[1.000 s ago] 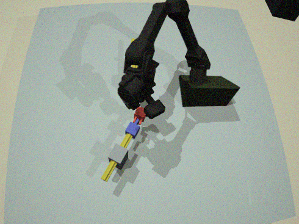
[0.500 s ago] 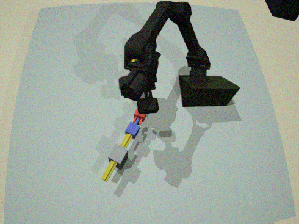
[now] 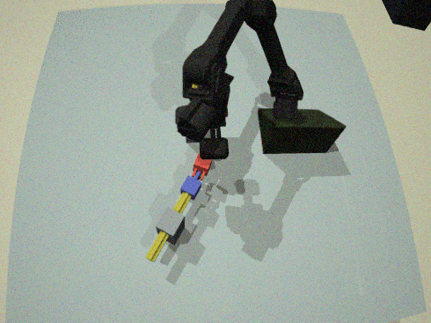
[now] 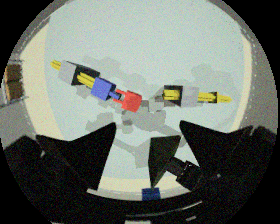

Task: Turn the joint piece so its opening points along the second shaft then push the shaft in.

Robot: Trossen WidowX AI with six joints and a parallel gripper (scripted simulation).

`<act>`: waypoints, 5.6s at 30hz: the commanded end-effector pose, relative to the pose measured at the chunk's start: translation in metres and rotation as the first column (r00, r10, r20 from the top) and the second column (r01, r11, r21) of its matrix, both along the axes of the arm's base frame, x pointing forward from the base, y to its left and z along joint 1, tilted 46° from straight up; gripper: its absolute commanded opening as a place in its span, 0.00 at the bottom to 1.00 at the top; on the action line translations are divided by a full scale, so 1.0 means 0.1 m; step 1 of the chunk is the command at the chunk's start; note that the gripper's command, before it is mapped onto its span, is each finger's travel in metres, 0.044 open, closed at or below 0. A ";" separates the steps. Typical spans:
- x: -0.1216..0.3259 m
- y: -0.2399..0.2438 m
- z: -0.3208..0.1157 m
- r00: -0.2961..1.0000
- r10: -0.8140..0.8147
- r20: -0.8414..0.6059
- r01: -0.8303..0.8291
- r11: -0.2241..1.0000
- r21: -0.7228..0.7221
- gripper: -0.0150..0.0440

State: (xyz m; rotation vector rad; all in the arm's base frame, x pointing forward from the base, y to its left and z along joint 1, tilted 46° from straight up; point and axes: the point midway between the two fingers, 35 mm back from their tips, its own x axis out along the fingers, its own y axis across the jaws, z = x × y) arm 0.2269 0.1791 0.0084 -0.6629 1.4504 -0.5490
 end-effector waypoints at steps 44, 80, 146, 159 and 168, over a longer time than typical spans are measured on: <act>-0.01 -0.22 -0.10 0.277 -0.750 0.601 0.632 0.613 0.474 1.00; 0.03 -0.46 -0.35 -0.376 -0.779 0.502 0.568 0.234 0.789 1.00; 0.17 -0.83 -1.13 -0.378 -0.777 0.503 0.566 0.236 0.790 0.56; 0.17 -0.83 -1.13 -0.378 -0.777 0.503 0.566 0.236 0.790 0.56; 0.17 -0.83 -1.13 -0.378 -0.777 0.503 0.566 0.236 0.790 0.56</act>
